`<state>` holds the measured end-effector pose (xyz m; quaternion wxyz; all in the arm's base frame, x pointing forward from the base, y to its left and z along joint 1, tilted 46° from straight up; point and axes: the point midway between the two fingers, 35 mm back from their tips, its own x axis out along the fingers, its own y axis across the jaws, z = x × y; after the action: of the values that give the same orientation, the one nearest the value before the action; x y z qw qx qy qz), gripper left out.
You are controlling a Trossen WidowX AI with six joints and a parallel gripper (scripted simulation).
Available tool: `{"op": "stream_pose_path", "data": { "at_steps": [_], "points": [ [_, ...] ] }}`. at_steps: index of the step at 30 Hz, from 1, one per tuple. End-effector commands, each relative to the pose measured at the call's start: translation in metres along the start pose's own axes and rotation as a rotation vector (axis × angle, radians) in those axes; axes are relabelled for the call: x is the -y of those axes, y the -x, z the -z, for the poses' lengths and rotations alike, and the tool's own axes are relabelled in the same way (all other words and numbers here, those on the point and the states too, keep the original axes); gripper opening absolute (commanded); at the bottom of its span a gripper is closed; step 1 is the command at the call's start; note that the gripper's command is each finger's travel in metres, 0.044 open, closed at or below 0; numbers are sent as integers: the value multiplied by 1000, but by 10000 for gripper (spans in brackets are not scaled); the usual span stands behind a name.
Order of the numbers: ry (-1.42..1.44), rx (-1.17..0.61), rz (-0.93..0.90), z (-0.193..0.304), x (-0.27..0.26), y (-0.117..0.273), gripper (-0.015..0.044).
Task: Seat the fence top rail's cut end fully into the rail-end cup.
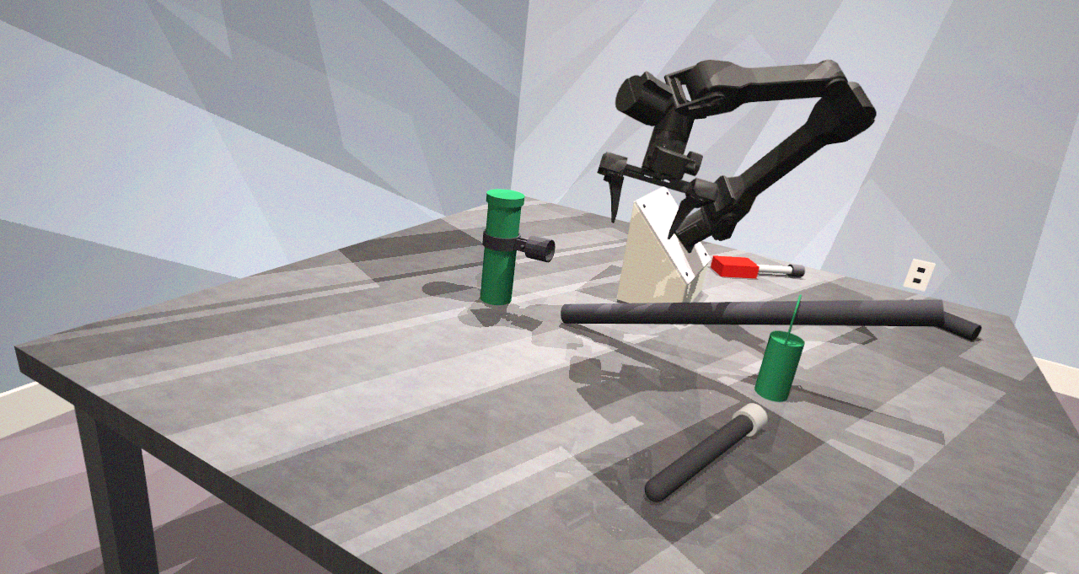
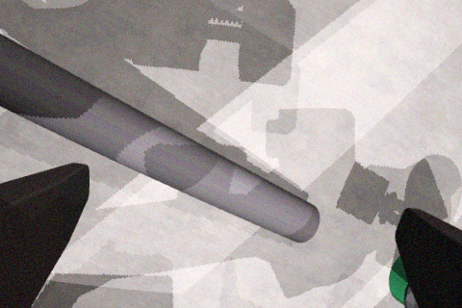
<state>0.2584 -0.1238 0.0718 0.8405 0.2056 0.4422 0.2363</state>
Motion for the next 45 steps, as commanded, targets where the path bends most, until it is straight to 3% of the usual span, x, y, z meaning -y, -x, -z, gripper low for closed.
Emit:
{"op": "stream_pose_path", "data": {
  "at_steps": [1,6,9,30,36,45],
  "points": [
    [565,-148,-128,-2,-11,-29,440],
    [1045,-219,-294,-1,-21,-52,440],
    [1182,-230,-352,-1,-24,-58,440],
    [1182,-230,-352,-1,-24,-58,440],
    [1182,-229,-352,11,-29,-89,440],
    [1182,-228,-353,17,-32,-103,440]
  ]
}}
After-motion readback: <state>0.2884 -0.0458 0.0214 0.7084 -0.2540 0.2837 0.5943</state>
